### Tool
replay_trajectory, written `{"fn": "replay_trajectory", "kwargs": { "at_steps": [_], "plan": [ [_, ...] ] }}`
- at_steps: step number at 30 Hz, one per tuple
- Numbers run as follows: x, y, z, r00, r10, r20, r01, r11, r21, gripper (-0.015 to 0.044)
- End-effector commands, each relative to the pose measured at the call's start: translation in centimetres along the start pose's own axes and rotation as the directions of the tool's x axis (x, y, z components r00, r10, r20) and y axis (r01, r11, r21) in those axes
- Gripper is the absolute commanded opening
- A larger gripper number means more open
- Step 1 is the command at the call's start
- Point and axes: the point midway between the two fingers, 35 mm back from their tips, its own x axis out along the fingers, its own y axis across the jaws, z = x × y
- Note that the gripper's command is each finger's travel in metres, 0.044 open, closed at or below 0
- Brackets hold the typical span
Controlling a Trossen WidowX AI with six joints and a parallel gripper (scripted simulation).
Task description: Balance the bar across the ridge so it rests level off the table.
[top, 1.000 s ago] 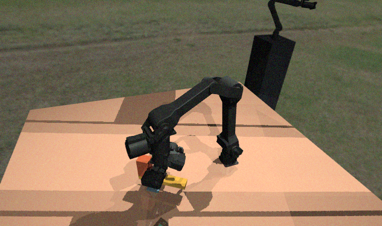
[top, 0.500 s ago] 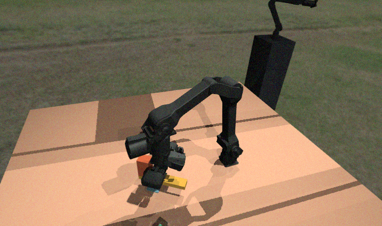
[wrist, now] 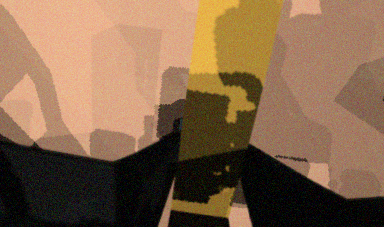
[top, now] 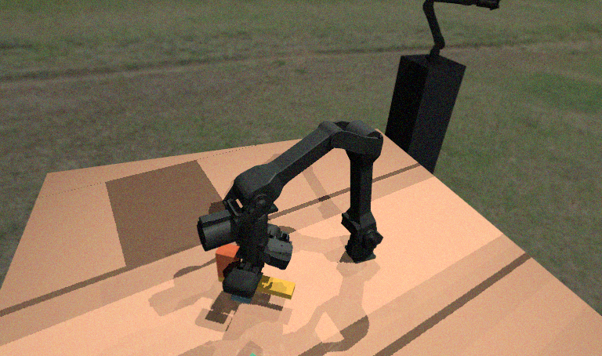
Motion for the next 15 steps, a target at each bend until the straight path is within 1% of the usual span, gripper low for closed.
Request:
{"fn": "replay_trajectory", "kwargs": {
  "at_steps": [1, 15],
  "plan": [
    [0.05, -0.02, 0.01, 1.000, -0.001, 0.001, 0.001, 1.000, -0.005, 0.0000],
    [0.00, 0.00, 0.00, 1.000, 0.000, 0.000, 0.000, 1.000, 0.000, 0.0000]
  ]
}}
